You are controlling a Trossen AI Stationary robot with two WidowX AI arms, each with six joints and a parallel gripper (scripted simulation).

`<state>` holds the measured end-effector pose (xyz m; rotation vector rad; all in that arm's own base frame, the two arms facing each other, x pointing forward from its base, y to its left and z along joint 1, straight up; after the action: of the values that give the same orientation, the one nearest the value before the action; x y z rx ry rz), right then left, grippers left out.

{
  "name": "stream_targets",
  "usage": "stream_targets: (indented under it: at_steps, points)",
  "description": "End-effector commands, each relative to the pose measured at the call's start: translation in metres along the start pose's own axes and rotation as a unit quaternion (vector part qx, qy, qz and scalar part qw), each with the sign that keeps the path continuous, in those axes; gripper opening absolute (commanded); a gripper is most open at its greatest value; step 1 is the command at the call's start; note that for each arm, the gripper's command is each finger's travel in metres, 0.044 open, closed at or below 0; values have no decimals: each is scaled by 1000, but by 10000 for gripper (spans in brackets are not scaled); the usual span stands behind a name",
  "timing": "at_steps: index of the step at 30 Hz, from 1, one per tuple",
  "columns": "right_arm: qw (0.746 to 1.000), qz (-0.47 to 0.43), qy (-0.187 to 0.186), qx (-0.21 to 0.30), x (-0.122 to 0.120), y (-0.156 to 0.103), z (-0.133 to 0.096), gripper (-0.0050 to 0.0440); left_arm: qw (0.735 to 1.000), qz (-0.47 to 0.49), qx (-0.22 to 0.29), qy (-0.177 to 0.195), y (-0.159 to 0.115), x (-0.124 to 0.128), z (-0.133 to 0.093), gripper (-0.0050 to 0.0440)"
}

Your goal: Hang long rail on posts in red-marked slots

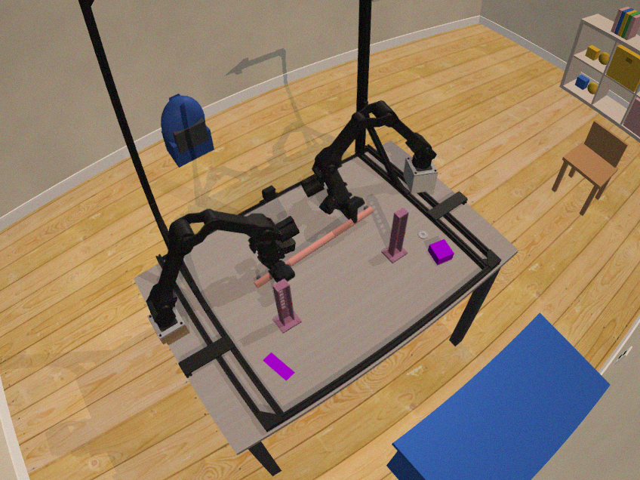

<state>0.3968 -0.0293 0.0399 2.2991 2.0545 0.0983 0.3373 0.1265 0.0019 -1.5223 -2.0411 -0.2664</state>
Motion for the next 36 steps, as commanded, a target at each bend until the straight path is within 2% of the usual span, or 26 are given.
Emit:
stream_targets:
  at_steps: [1, 10, 12, 18, 22, 27, 29, 32, 36]
  points:
    - [1000, 0, -1, 0, 0, 0, 1, 72, 1000, -1, 1, 0, 0, 0, 0, 0]
    - [1000, 0, -1, 0, 0, 0, 0, 288, 1000, -1, 1, 0, 0, 0, 0, 0]
    - [1000, 0, -1, 0, 0, 0, 0, 288, 1000, -1, 1, 0, 0, 0, 0, 0]
    - [1000, 0, -1, 0, 0, 0, 0, 432, 1000, -1, 1, 0, 0, 0, 0, 0]
    - [1000, 0, -1, 0, 0, 0, -1, 440, 1000, -1, 1, 0, 0, 0, 0, 0]
    - [1000, 0, -1, 0, 0, -1, -28, 440, 1000, -1, 1, 0, 0, 0, 0, 0]
    - [1000, 0, -1, 0, 0, -1, -28, 440, 1000, -1, 1, 0, 0, 0, 0, 0]
    - [1000, 0, -1, 0, 0, -3, -46, 440, 1000, -1, 1, 0, 0, 0, 0, 0]
    - [1000, 0, -1, 0, 0, -4, -50, 440, 1000, -1, 1, 0, 0, 0, 0, 0]
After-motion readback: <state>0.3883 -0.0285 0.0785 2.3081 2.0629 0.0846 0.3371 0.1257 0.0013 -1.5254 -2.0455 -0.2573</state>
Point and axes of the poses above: on each arm, the point midway between the two fingers, 35 mm back from their tips, its own z axis out along the fingers, its own x axis across the jaws, y = z × x, the point moved 5 cm from there along -z, back along the fingers, and after that the axes turned 6 degrees about z, right-handed, at the moved point
